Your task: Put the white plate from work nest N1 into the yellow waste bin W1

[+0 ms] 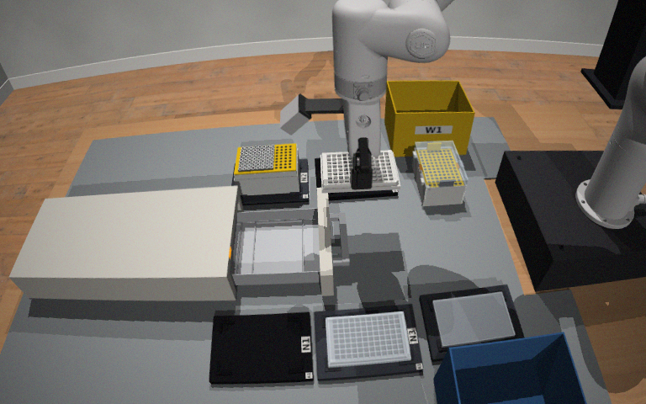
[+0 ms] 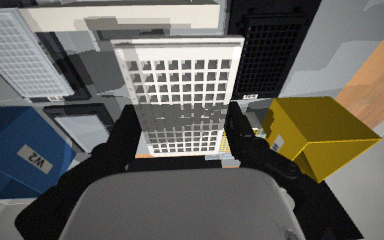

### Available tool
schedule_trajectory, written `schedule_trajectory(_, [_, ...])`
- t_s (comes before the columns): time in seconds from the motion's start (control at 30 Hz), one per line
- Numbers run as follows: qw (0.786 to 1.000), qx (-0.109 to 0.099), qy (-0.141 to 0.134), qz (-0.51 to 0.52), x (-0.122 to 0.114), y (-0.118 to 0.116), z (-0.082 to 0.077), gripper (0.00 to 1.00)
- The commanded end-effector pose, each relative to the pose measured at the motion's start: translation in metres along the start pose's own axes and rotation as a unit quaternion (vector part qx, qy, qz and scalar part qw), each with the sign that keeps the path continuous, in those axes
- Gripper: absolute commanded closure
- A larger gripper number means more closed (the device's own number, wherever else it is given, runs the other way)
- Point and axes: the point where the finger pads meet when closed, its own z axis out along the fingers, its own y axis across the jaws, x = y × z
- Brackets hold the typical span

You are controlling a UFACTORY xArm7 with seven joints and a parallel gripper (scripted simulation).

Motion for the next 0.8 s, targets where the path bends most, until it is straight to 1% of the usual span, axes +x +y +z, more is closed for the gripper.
schedule_trajectory(0.0, [1.000, 0.000, 0.003, 0.000, -0.005, 0.010, -0.002, 1.00])
schedule_trajectory(0.17, [1.000, 0.000, 0.003, 0.000, -0.013, 0.021, -0.002, 1.00])
schedule_trajectory(0.23, [1.000, 0.000, 0.003, 0.000, -0.013, 0.021, -0.002, 1.00])
schedule_trajectory(0.77, [1.000, 0.000, 0.002, 0.000, -0.035, 0.054, -0.002, 1.00])
